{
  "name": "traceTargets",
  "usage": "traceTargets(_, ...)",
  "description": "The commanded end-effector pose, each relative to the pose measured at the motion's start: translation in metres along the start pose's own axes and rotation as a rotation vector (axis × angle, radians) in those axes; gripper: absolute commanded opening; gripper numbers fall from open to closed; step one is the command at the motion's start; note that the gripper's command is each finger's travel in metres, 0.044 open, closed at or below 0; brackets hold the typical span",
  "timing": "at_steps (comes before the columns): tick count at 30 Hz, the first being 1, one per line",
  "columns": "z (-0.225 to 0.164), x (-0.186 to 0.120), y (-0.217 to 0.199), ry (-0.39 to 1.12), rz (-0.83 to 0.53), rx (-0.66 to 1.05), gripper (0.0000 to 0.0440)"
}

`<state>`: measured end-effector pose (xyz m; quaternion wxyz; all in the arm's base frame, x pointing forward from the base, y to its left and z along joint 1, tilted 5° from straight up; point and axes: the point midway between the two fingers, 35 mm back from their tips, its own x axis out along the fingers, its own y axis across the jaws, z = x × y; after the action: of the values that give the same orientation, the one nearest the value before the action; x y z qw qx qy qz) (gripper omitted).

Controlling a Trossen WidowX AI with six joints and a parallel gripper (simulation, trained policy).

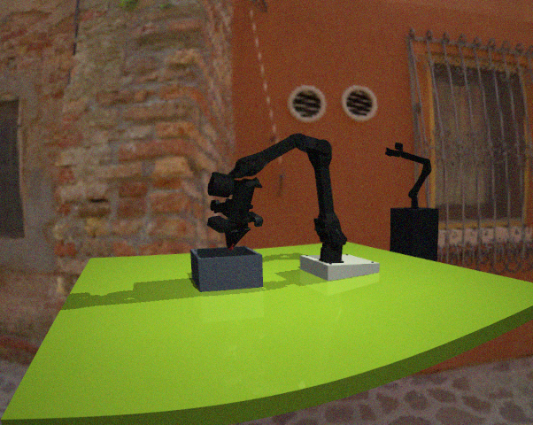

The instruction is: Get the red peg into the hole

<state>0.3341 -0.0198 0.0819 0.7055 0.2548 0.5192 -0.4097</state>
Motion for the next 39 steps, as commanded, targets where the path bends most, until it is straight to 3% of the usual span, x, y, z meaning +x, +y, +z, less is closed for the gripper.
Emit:
traceTargets(1, 0.007, 0.009, 0.001, 0.015, 0.008, -0.018, 0.0000)
traceTargets(9, 0.013, 0.035, 0.003, 0.061, 0.030, -0.087, 0.0001)
traceTargets(11, 0.012, 0.042, 0.003, 0.079, 0.032, -0.109, 0.0020)
traceTargets(16, 0.010, 0.056, 0.004, 0.116, 0.037, -0.140, 0.0132)
traceTargets(18, 0.015, 0.059, 0.006, 0.120, 0.044, -0.147, 0.0151)
traceTargets(29, 0.047, 0.049, 0.037, 0.165, 0.114, -0.146, 0.0435)
traceTargets(39, 0.070, 0.030, 0.077, 0.181, 0.230, -0.163, 0.0440)
